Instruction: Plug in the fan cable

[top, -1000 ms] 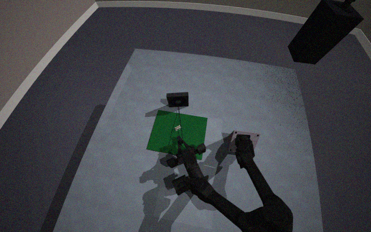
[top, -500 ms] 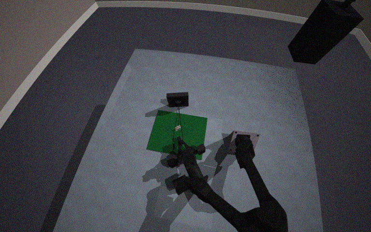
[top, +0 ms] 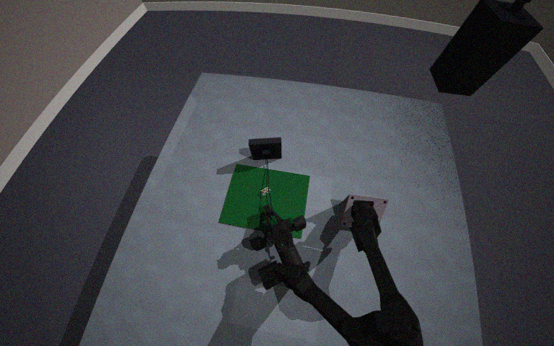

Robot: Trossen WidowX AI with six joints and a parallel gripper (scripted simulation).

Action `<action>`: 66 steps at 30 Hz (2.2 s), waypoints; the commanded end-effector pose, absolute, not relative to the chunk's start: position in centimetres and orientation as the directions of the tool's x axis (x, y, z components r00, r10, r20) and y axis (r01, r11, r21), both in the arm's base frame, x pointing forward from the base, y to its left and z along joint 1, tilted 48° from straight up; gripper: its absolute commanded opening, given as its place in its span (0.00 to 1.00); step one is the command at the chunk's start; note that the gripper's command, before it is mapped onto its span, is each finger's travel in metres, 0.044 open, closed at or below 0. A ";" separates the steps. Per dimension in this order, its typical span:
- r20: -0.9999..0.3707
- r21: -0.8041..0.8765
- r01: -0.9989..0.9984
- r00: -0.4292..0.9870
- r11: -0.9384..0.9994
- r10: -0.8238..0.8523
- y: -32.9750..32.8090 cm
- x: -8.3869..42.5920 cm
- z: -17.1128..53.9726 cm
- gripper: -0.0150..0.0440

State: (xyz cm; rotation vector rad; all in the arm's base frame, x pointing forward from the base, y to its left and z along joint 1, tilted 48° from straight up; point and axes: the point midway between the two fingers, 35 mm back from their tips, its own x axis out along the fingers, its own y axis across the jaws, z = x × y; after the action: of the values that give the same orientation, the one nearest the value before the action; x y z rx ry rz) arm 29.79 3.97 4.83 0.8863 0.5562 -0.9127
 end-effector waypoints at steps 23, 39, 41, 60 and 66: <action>-0.738 0.411 0.856 0.514 0.312 -0.437 5.1 29.9 3.8 0.25; -0.738 0.411 0.856 0.514 0.312 -0.437 5.1 29.9 3.8 0.25; -0.738 0.411 0.856 0.514 0.312 -0.437 5.1 29.9 3.8 0.25; -0.738 0.411 0.856 0.514 0.312 -0.437 5.1 29.9 3.8 0.25; -0.738 0.412 0.856 0.514 0.311 -0.438 5.1 29.9 3.8 0.39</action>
State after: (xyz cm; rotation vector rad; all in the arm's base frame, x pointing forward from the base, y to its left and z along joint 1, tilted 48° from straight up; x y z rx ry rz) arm 29.92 5.12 3.80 0.8875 0.5557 -0.9142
